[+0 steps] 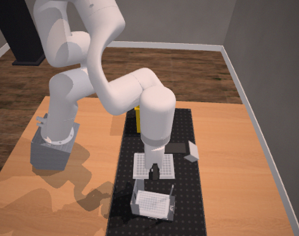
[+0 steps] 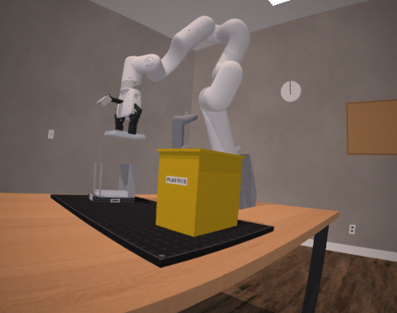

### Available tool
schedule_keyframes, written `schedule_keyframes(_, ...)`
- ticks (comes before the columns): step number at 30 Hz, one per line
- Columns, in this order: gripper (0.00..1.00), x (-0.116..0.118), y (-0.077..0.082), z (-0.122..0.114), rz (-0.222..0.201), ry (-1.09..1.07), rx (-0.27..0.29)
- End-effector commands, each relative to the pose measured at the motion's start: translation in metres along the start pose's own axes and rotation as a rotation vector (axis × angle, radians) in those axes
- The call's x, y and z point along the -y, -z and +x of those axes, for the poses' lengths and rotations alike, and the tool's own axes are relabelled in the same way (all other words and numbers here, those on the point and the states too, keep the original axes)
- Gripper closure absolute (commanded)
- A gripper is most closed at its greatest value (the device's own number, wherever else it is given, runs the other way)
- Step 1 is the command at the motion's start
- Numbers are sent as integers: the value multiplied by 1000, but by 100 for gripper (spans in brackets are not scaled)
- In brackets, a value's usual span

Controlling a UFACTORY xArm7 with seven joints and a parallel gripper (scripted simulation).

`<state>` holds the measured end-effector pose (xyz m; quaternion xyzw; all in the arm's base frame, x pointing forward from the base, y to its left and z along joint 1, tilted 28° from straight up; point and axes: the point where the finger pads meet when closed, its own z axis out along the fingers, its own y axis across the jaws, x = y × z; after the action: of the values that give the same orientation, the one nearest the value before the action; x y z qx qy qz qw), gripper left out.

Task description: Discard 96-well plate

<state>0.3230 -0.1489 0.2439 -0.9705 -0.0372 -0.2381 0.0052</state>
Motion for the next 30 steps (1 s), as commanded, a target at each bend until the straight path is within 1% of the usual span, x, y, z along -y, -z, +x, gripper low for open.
schedule_keyframes(1,100,15,1,2,-2,0,-3)
schedule_keyframes(8,100,39,0,2,-2,0,-3)
schedule_keyframes(10,100,39,0,2,-2,0,-3)
schedule_keyframes(25,100,89,-2,4,-2,0,-3)
schedule_keyframes(27,100,89,-2,4,-2,0,-3)
schedule_keyframes(30,100,99,-3,4,-2,1,-3)
